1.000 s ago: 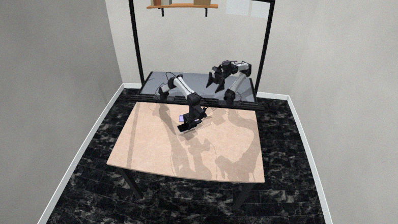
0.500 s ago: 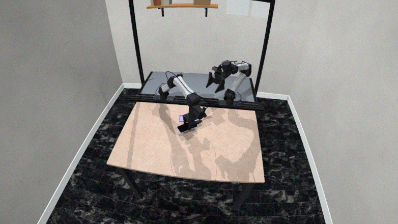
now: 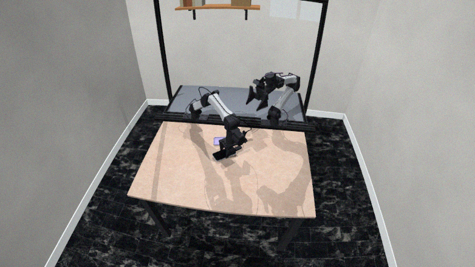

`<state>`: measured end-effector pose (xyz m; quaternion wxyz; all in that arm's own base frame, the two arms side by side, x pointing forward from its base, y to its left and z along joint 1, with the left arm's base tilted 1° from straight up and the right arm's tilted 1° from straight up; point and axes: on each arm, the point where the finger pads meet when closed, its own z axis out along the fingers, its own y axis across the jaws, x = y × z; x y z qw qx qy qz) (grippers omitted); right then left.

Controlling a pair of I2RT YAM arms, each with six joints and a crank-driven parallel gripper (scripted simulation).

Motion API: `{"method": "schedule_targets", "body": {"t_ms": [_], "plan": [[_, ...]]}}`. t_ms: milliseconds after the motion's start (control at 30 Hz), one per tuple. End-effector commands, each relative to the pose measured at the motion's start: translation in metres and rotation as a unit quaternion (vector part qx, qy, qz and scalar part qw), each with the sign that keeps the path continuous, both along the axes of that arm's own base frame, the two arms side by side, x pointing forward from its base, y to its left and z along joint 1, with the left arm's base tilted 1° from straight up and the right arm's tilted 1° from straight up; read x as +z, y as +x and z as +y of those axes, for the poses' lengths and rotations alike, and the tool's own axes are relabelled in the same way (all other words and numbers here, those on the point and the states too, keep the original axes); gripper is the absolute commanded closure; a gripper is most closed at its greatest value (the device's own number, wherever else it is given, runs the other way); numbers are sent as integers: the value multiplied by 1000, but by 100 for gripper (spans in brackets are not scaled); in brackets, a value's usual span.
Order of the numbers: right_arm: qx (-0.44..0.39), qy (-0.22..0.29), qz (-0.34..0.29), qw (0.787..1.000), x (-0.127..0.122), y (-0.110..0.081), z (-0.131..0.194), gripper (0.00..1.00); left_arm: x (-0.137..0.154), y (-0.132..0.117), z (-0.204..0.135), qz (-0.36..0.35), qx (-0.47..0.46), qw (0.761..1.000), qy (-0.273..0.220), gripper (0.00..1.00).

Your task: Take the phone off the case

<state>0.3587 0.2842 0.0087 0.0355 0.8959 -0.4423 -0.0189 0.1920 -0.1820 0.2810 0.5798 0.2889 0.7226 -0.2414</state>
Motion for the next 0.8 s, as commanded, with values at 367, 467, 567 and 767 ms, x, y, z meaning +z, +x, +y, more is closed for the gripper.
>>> {"method": "schedule_targets", "body": {"t_ms": [367, 467, 567, 767], "plan": [[-8, 17, -32, 999, 15, 13, 8, 27, 18, 2, -1, -16, 1, 1000, -19, 0], [-6, 22, -38, 999, 15, 12, 9, 15, 18, 2, -1, -16, 1, 1000, -19, 0], [-8, 23, -37, 999, 28, 13, 8, 5, 18, 2, -1, -16, 1, 1000, -19, 0], [-8, 13, -27, 1000, 39, 12, 7, 5, 18, 2, -1, -16, 1, 1000, -19, 0]]}}
